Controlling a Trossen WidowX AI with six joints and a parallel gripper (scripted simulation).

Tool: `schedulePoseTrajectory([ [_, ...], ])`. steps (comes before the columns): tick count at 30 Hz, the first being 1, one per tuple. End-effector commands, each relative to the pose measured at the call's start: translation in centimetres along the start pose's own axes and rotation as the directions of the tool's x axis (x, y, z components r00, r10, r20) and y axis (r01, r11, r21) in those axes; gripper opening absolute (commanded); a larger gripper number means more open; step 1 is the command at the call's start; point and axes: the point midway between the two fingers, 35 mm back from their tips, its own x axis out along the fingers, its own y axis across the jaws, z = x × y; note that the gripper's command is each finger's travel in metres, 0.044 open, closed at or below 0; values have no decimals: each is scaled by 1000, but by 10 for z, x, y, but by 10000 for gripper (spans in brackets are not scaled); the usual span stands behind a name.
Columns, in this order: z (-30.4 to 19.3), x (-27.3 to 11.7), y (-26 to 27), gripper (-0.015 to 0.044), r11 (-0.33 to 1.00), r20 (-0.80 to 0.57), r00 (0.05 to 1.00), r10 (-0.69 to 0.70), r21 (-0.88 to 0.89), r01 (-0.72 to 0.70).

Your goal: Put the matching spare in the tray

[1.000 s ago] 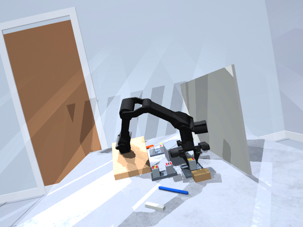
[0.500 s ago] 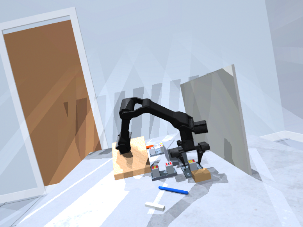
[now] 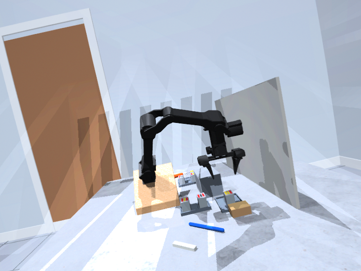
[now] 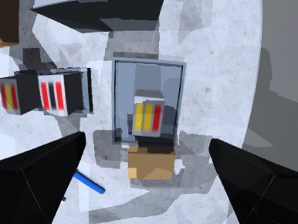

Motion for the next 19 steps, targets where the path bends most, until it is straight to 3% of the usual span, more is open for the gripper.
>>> schedulePoseTrajectory([
  [1, -5, -18, 1, 440, 1000, -8, 1000, -10, 15, 10],
  [19, -3, -13, 3, 440, 1000, -3, 1000, 0, 5, 0],
])
